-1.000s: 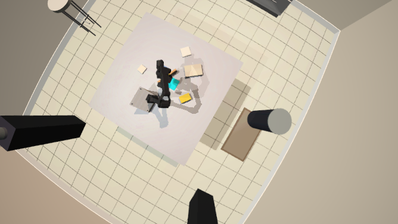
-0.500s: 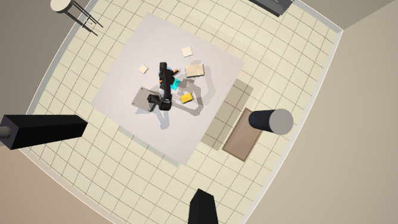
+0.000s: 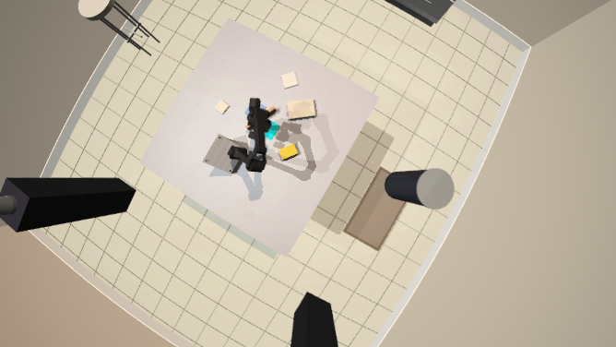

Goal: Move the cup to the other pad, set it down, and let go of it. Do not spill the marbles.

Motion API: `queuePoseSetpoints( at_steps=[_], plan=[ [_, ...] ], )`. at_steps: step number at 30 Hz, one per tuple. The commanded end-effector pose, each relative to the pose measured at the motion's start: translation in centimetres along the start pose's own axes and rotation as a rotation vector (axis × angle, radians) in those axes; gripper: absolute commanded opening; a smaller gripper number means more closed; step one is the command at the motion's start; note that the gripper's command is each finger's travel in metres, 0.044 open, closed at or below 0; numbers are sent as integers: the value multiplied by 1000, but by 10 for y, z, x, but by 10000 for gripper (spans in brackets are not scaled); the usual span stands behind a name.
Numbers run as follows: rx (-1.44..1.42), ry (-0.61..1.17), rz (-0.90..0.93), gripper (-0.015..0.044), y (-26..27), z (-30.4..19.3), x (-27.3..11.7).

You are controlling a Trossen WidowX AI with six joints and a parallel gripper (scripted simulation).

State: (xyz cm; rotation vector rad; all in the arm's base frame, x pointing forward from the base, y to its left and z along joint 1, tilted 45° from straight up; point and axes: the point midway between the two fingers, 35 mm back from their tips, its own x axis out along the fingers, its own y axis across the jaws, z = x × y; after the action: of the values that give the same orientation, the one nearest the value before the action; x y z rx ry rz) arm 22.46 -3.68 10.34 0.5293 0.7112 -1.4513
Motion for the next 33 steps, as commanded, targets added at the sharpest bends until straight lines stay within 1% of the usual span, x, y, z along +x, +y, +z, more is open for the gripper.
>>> queuePoseSetpoints(
  at_steps=[1,33],
  plan=[
    [-2,-5,-2,0,-1,1,5],
    [-1,-8,-1,0,-2,4,45]
  ],
)
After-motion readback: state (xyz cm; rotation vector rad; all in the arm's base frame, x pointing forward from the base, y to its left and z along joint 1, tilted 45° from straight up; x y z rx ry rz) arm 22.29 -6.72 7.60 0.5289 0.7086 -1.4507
